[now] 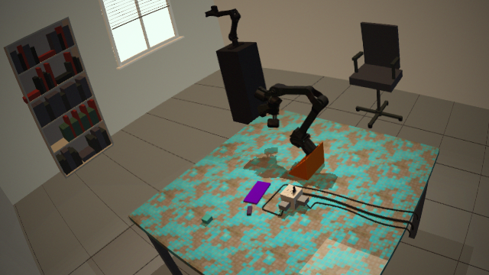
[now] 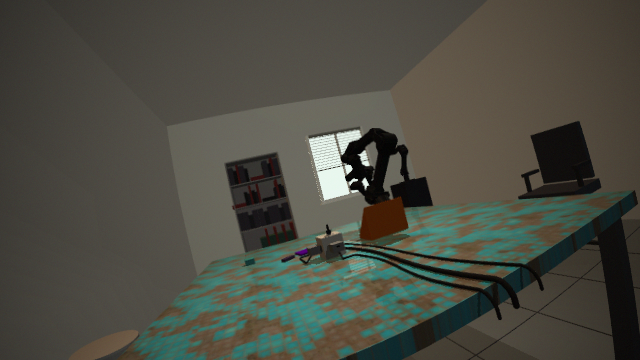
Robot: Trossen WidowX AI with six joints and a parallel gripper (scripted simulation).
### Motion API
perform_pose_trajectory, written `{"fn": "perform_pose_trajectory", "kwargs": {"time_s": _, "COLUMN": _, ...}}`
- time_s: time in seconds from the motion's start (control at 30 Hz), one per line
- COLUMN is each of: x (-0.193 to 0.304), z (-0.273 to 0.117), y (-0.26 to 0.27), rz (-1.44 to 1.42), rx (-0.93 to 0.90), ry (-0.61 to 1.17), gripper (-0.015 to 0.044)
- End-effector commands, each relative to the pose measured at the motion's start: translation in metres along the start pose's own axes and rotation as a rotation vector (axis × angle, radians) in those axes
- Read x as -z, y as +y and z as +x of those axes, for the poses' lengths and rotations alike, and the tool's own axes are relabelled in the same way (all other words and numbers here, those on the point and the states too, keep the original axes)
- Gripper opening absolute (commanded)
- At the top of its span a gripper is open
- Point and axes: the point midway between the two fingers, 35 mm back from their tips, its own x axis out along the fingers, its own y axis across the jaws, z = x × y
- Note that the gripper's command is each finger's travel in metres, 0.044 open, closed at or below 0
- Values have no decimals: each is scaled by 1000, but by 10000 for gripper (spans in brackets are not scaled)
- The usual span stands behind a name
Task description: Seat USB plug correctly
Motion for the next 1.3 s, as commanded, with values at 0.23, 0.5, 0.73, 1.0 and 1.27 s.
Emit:
{"fn": "perform_pose_trajectory", "kwargs": {"time_s": 0.23, "x": -51, "z": 30, "y": 51, "rz": 150, "rx": -309, "ry": 50, "gripper": 440}}
{"fn": "perform_pose_trajectory", "kwargs": {"time_s": 0.5, "x": -96, "z": 34, "y": 137, "rz": 176, "rx": -555, "ry": 170, "gripper": 440}}
{"fn": "perform_pose_trajectory", "kwargs": {"time_s": 0.73, "x": -115, "z": -2, "y": 235, "rz": 255, "rx": -652, "ry": 356, "gripper": 440}}
{"fn": "perform_pose_trajectory", "kwargs": {"time_s": 1.0, "x": -95, "z": -70, "y": 326, "rz": 256, "rx": -650, "ry": 456, "gripper": 440}}
{"fn": "perform_pose_trajectory", "kwargs": {"time_s": 1.27, "x": -55, "z": -122, "y": 379, "rz": 255, "rx": -602, "ry": 468, "gripper": 440}}
